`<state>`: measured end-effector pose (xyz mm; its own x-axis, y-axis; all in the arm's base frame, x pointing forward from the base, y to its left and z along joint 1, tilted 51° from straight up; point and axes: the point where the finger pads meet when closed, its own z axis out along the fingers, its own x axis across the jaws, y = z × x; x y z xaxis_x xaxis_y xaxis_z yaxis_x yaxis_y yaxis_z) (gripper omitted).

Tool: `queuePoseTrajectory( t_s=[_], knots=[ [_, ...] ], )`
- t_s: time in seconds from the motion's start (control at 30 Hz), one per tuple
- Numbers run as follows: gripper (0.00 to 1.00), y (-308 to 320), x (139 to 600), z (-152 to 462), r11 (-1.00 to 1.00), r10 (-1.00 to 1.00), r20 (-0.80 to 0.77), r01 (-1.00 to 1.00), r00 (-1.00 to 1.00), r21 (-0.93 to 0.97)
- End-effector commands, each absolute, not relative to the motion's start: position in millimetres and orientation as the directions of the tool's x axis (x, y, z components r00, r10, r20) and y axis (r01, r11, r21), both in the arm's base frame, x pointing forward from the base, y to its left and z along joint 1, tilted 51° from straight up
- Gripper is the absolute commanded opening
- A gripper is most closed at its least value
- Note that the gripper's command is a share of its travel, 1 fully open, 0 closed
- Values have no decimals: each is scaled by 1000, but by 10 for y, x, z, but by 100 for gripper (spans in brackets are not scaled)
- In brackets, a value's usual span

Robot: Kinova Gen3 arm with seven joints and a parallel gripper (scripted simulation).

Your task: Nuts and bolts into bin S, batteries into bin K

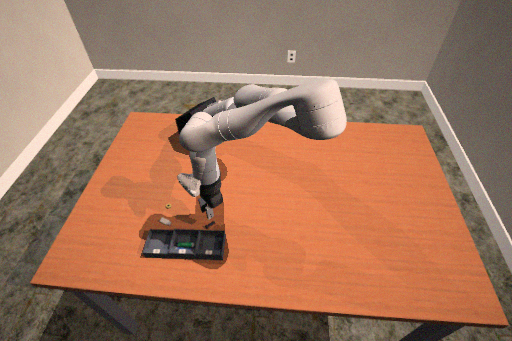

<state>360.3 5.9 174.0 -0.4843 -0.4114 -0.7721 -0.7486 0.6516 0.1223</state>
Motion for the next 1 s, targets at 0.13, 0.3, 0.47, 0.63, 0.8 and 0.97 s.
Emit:
queuePoseTrajectory(
  t_s=[0.13, 0.3, 0.47, 0.63, 0.8, 0.97],
  knots=[
    [62, 106, 3640, 1694, 652, -411, -772, -748, -484, 121],
    [62, 214, 3701, 1591, 652, -411, -772, -748, -484, 121],
    [62, 351, 3770, 1460, 652, -411, -772, -748, -484, 121],
    [62, 465, 3829, 1347, 652, -411, -772, -748, -484, 121],
    [62, 461, 3832, 1346, 652, -411, -772, -748, -484, 121],
    [62, 452, 3851, 1350, 652, -411, -772, -748, -484, 121]
  ],
)
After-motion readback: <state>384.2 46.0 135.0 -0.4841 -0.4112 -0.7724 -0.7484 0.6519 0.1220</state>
